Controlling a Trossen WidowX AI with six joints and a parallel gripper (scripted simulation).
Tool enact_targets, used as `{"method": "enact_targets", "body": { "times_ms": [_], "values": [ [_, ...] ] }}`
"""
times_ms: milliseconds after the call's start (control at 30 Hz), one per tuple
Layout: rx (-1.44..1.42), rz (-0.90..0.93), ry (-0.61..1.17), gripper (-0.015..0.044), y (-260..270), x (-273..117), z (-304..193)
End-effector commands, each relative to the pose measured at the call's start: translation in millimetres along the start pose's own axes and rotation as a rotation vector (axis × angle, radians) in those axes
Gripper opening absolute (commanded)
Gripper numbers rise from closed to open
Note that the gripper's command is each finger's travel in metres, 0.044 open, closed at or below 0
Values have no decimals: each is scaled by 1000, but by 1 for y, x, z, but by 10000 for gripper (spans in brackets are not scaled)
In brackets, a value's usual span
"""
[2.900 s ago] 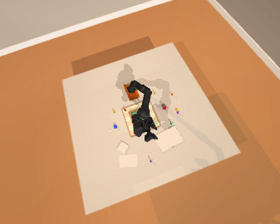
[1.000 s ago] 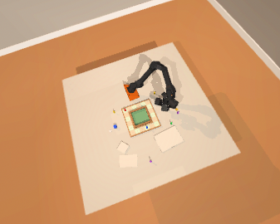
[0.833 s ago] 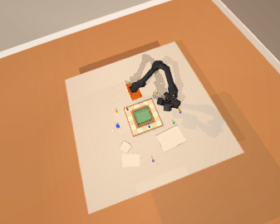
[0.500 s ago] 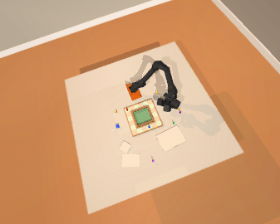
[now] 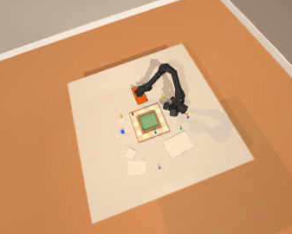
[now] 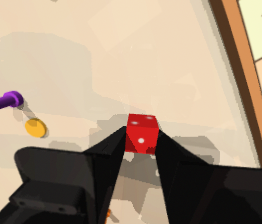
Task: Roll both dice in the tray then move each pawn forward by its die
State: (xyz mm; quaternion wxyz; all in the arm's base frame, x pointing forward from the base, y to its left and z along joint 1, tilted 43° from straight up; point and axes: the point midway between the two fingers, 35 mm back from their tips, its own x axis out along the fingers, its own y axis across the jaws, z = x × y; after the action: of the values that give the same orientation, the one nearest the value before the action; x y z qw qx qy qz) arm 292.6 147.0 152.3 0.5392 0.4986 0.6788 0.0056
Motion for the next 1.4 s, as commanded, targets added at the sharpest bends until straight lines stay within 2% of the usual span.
{"method": "enact_targets", "body": {
  "times_ms": [0,533,667,800,1367],
  "values": [
    [-5,6,-14,0,3,-21,5],
    [-2,7,-11,0,-8,-114,-1],
    [3,6,-11,0,-9,-115,0],
    [116,0,-20,0,-24,-110,27],
    [689,-4,-33,0,-136,-88,127]
  ]
}}
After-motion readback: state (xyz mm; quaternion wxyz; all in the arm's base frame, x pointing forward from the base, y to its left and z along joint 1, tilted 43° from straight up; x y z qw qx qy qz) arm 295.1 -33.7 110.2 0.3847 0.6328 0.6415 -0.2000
